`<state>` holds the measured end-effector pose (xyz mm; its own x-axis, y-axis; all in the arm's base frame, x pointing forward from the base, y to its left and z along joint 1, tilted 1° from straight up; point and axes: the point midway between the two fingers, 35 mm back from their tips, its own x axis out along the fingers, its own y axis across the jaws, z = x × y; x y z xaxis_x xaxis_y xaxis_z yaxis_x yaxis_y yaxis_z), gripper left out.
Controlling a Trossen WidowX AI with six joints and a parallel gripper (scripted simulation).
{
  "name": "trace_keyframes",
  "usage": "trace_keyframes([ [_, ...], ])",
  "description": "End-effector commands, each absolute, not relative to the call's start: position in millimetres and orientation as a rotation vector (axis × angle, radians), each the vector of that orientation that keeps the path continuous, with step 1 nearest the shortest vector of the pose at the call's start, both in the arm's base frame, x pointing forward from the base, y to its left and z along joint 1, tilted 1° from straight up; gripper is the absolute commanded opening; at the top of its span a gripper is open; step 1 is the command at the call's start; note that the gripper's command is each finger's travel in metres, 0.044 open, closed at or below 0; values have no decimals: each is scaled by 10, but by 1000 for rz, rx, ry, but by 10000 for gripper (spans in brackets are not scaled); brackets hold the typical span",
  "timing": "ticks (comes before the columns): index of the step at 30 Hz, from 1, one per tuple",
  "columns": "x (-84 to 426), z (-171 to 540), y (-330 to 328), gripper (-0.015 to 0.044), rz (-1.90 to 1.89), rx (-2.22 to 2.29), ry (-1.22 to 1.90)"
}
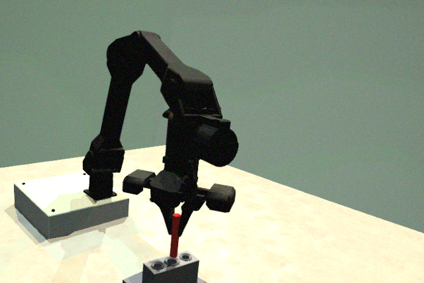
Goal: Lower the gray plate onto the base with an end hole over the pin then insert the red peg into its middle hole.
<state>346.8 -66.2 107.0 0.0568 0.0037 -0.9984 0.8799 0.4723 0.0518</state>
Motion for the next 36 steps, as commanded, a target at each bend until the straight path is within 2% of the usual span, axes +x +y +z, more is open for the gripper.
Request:
trace_keyframes([
  [1,3443,986,-650,0,-812,860,1366],
  [36,3442,927,-656,0,-809,858,1360],
])
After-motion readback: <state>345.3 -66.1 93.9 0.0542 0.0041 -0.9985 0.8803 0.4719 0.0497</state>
